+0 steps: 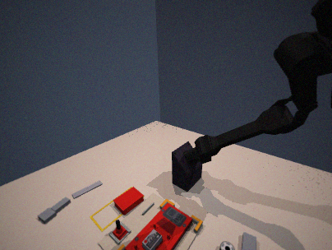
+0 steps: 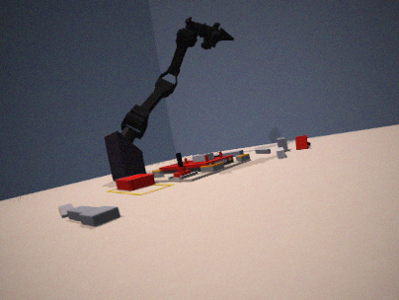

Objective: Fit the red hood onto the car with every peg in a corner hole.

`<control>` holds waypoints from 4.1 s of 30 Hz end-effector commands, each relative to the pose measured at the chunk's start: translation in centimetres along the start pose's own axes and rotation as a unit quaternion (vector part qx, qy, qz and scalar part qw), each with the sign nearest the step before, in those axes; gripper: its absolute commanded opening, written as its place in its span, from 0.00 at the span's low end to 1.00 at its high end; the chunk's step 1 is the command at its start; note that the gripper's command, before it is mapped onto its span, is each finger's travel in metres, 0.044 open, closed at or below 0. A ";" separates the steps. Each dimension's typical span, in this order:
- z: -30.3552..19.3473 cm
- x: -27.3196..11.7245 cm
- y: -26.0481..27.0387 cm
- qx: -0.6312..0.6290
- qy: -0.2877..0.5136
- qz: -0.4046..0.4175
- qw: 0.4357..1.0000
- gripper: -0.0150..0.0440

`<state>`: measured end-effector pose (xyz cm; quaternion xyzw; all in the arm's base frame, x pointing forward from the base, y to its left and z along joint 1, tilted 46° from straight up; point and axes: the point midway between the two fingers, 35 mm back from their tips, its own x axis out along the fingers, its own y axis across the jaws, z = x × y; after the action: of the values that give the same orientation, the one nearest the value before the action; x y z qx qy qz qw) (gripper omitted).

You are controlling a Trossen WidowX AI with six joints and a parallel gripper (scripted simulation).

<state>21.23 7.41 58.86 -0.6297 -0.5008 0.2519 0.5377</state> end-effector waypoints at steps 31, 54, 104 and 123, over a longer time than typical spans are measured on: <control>-18.2 -3.0 23.0 0.484 0.208 -0.016 0.850 1.00; -15.9 -11.6 49.6 0.751 0.384 0.103 0.527 1.00; 10.5 -21.1 64.9 0.845 0.420 0.326 -0.065 1.00; 11.3 -20.5 65.8 0.845 0.420 0.326 -0.065 1.00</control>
<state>27.69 -1.32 -10.05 -0.2236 -0.6761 -0.3179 -0.6260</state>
